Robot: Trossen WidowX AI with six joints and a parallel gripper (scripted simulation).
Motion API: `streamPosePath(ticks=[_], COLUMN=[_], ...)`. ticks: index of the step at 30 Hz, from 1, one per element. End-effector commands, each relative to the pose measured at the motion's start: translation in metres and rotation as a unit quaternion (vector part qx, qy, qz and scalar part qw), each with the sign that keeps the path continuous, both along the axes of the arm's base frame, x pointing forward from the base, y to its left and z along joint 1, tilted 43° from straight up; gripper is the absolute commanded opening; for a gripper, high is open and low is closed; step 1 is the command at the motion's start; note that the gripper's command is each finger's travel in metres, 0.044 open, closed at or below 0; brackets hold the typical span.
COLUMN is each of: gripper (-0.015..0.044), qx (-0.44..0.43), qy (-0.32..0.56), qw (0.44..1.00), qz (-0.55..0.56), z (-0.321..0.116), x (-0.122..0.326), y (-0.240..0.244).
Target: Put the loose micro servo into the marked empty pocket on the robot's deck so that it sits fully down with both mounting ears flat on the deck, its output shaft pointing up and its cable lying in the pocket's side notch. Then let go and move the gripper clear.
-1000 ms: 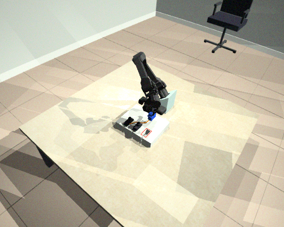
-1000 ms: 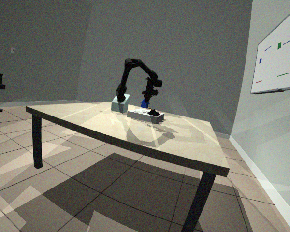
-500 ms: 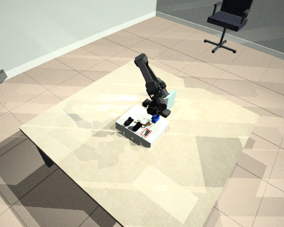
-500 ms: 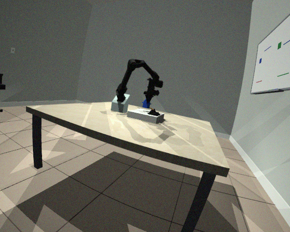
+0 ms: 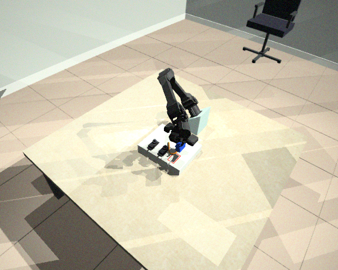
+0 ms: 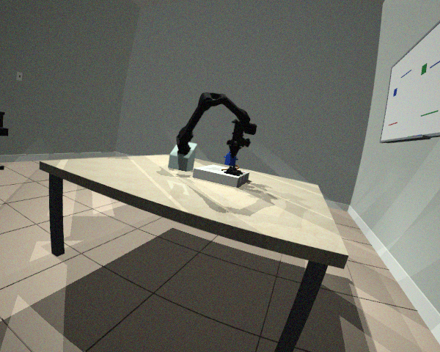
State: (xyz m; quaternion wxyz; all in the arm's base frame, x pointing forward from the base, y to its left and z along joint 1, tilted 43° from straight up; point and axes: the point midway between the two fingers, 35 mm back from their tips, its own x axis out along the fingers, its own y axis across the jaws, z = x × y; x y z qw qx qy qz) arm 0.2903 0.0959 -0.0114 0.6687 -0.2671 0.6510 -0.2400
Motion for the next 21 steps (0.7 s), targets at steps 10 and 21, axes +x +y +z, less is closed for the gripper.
streamPosePath(ticks=[10, 21], gripper=[0.0000, 0.0000], qx=[0.001, 0.001], qy=[-0.007, -0.007], qw=[1.000, 1.000], qz=[0.005, 0.005], z=[0.004, 0.001], x=[0.050, 0.058], y=[0.005, 0.002])
